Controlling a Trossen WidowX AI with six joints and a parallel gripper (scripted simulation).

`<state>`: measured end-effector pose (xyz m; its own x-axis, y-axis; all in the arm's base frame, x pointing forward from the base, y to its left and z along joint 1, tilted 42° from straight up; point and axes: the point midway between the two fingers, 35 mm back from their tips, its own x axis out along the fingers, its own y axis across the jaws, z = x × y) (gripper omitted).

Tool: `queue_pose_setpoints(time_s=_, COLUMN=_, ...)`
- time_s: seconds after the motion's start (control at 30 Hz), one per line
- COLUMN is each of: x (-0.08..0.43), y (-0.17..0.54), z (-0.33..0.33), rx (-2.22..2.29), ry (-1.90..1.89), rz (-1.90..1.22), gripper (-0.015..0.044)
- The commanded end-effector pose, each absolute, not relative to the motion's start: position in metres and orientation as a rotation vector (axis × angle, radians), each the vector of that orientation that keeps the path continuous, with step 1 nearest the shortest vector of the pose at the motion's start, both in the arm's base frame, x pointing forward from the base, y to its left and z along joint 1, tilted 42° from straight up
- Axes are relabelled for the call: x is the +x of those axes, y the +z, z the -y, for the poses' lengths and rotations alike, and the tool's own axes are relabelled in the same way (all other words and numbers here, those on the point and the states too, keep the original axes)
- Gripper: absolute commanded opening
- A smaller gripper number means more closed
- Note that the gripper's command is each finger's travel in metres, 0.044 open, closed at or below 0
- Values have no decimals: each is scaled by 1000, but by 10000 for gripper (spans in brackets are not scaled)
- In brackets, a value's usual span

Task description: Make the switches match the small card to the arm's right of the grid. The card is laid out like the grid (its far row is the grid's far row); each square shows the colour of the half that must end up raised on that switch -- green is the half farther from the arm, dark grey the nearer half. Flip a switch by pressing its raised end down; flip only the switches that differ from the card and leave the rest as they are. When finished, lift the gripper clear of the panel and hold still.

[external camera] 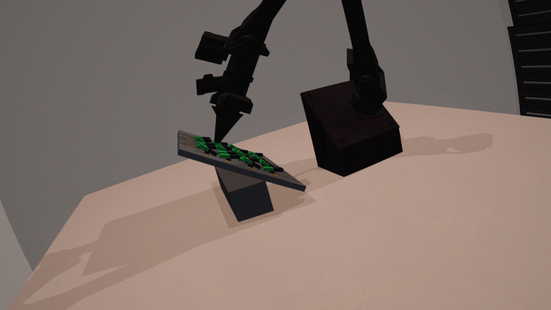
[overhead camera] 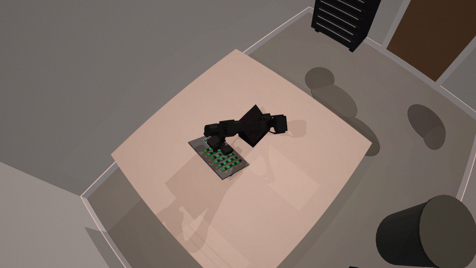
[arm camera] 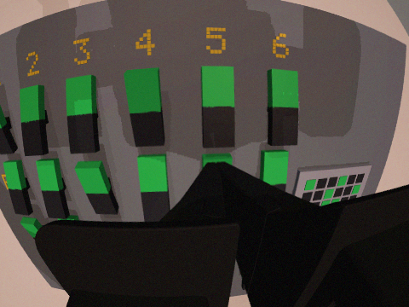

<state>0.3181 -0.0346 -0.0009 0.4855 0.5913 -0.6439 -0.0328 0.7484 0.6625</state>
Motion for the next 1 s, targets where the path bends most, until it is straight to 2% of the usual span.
queue_pose_setpoints(time_s=0.0, x=318, y=-3, z=34, rx=638, ry=406, rz=-1009, gripper=0)
queue_pose_setpoints(time_s=0.23, x=317, y=0, z=36, rx=636, ry=412, rz=-1005, gripper=0)
queue_pose_setpoints(time_s=0.4, x=286, y=36, z=71, rx=640, ry=395, rz=-990, gripper=0)
queue_pose_setpoints(time_s=0.53, x=284, y=38, z=72, rx=640, ry=394, rz=-988, gripper=0)
queue_pose_setpoints(time_s=0.8, x=269, y=10, z=90, rx=638, ry=393, rz=-989, gripper=0)
queue_pose_setpoints(time_s=0.97, x=285, y=-12, z=70, rx=642, ry=385, rz=-964, gripper=0)
